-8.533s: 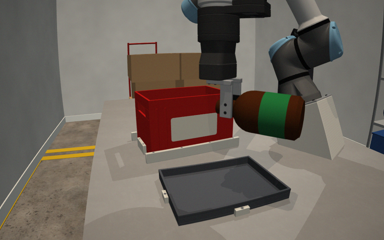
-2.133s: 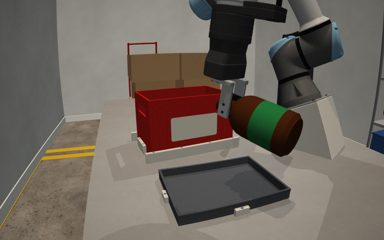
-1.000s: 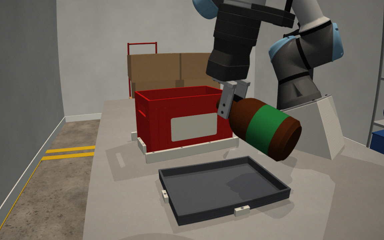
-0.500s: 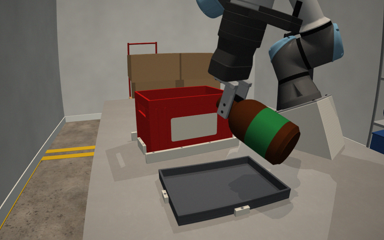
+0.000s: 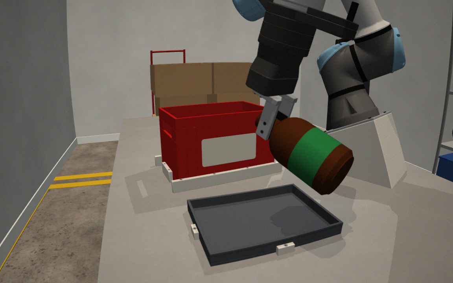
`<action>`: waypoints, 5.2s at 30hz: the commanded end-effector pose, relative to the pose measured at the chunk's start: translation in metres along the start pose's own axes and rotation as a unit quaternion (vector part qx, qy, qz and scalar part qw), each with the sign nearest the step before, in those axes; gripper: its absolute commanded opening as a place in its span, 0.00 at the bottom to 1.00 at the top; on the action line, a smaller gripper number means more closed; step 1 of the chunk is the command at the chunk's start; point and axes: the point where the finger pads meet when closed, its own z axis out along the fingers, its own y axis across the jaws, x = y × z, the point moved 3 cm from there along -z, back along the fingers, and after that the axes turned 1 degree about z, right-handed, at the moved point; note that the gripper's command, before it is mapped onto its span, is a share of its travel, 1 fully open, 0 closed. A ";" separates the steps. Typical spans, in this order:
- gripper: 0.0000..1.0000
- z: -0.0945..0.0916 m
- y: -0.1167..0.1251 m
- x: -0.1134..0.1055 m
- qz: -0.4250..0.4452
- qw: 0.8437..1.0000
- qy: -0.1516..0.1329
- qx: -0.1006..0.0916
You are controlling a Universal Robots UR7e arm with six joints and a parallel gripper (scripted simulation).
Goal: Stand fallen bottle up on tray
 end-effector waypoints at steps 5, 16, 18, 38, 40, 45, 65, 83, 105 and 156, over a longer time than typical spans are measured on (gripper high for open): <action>0.00 -0.001 0.000 0.000 0.000 1.000 0.000 -0.001; 0.00 -0.001 0.000 0.000 0.000 1.000 0.000 -0.001; 0.00 -0.001 0.000 0.000 0.000 1.000 0.000 -0.001; 0.00 0.000 0.000 0.000 0.001 1.000 -0.008 0.000; 0.00 0.000 0.000 0.001 0.001 1.000 -0.013 0.001; 0.00 0.000 0.000 0.002 0.001 1.000 -0.024 0.002; 0.00 0.000 0.000 0.005 0.001 0.997 -0.079 -0.001; 0.00 0.000 0.000 0.006 0.000 0.996 -0.087 -0.002; 0.00 0.000 0.000 0.006 0.000 0.996 -0.087 -0.002; 0.00 0.001 0.000 0.012 0.001 0.985 -0.173 -0.004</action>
